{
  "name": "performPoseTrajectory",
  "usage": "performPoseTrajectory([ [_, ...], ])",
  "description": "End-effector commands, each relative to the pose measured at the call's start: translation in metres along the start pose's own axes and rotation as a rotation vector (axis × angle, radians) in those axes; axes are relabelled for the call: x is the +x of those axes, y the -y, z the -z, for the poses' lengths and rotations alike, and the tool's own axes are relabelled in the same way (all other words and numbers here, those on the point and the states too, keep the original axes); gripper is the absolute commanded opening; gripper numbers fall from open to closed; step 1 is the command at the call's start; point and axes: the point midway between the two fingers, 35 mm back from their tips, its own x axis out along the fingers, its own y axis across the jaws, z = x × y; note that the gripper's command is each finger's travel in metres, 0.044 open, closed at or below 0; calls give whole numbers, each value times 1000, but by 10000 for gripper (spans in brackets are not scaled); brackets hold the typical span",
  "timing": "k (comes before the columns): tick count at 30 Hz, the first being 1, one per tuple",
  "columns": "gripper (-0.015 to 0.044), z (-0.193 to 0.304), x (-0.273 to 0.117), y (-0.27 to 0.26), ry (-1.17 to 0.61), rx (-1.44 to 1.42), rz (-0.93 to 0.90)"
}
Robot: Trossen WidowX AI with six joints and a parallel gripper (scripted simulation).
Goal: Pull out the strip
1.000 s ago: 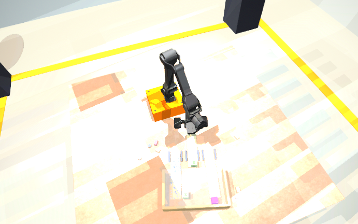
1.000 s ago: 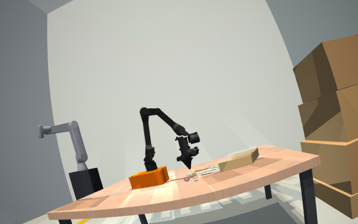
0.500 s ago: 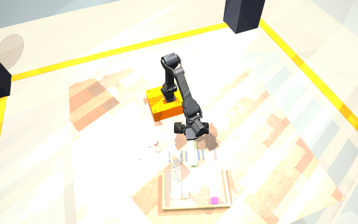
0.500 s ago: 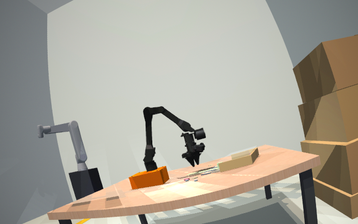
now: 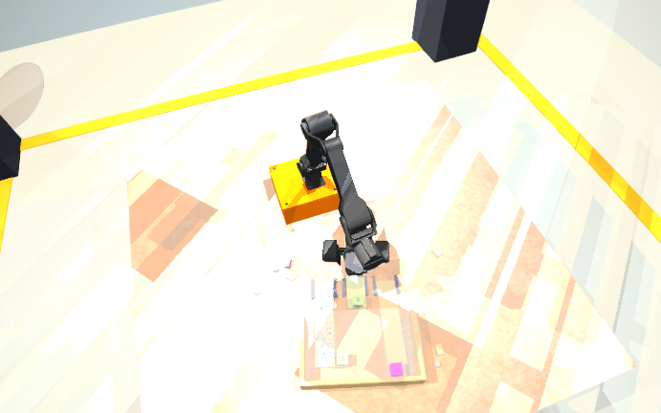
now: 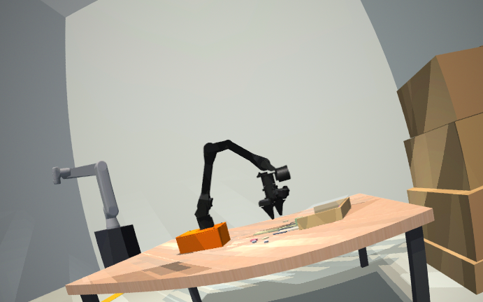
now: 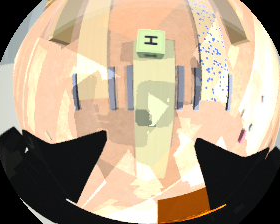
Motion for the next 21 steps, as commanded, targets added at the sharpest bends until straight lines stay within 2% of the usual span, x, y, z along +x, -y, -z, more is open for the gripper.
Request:
performPoseTrajectory([
  [1,440,-15,-1,-2,-2,-4,5],
  [21,440,-91,-8,-9,5,-3,5],
])
